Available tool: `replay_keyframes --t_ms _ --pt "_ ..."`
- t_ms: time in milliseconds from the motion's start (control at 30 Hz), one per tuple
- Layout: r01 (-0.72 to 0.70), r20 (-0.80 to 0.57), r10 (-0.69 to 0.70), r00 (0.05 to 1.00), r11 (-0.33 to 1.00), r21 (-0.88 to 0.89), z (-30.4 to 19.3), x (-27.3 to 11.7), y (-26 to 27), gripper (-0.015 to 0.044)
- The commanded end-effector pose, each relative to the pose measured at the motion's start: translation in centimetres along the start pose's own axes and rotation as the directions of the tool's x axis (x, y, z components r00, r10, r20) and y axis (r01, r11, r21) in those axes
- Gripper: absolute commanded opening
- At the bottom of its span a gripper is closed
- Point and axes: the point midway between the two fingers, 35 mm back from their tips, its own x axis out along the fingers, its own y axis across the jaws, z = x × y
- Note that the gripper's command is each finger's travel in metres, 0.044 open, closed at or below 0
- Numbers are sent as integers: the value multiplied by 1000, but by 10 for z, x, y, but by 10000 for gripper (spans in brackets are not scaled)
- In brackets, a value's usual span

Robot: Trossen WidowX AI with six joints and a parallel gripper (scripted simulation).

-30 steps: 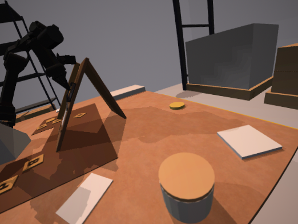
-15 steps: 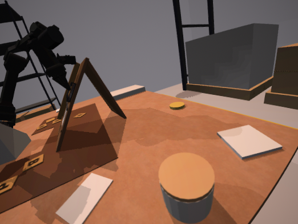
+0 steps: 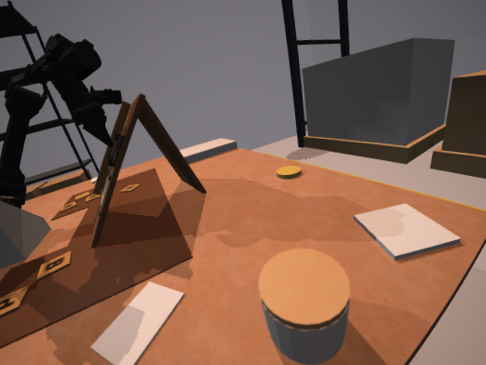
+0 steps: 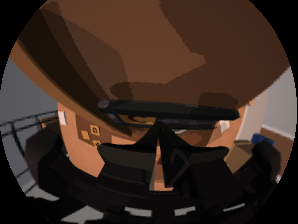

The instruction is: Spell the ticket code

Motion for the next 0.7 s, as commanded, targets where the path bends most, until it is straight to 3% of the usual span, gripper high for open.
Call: replay_keyframes --t_ms 0,600,667 --pt "-1 2 1 1000 1000 -2 -4 -5 0 0" --pt "0 1 0 1000 1000 -2 -16 -20 -1 0" --pt "-7 23 8 1000 999 -44 -18 -23 -1 52"
